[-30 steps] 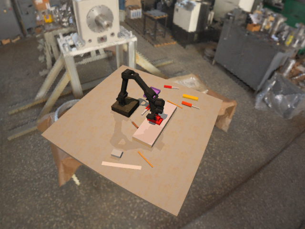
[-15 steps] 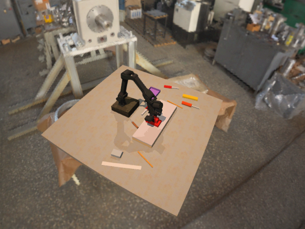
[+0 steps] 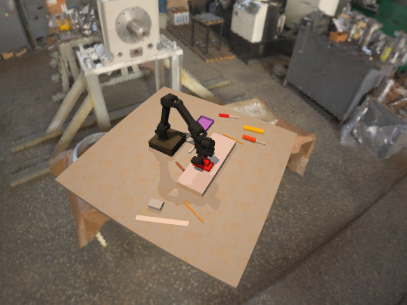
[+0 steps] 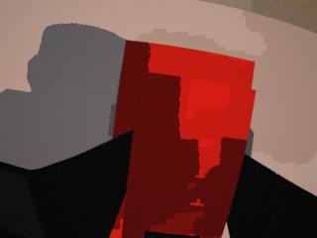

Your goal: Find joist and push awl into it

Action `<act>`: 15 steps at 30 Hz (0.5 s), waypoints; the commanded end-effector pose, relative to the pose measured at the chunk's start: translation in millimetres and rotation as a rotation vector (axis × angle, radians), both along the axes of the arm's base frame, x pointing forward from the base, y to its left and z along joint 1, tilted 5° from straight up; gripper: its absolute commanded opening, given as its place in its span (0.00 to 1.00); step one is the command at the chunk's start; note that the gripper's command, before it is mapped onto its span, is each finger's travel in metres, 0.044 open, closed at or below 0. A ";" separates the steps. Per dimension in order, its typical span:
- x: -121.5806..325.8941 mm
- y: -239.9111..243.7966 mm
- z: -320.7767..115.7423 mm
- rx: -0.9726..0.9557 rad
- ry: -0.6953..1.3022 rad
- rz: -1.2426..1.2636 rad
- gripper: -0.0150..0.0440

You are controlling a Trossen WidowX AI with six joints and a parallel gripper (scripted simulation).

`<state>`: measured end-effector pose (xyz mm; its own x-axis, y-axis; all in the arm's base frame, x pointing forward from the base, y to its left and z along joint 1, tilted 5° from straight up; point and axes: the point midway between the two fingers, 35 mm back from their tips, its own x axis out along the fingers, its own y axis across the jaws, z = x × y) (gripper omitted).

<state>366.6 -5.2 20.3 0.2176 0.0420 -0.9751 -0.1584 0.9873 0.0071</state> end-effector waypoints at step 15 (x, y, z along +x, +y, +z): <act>6.4 -34.4 -0.7 -0.004 0.001 -0.001 0.25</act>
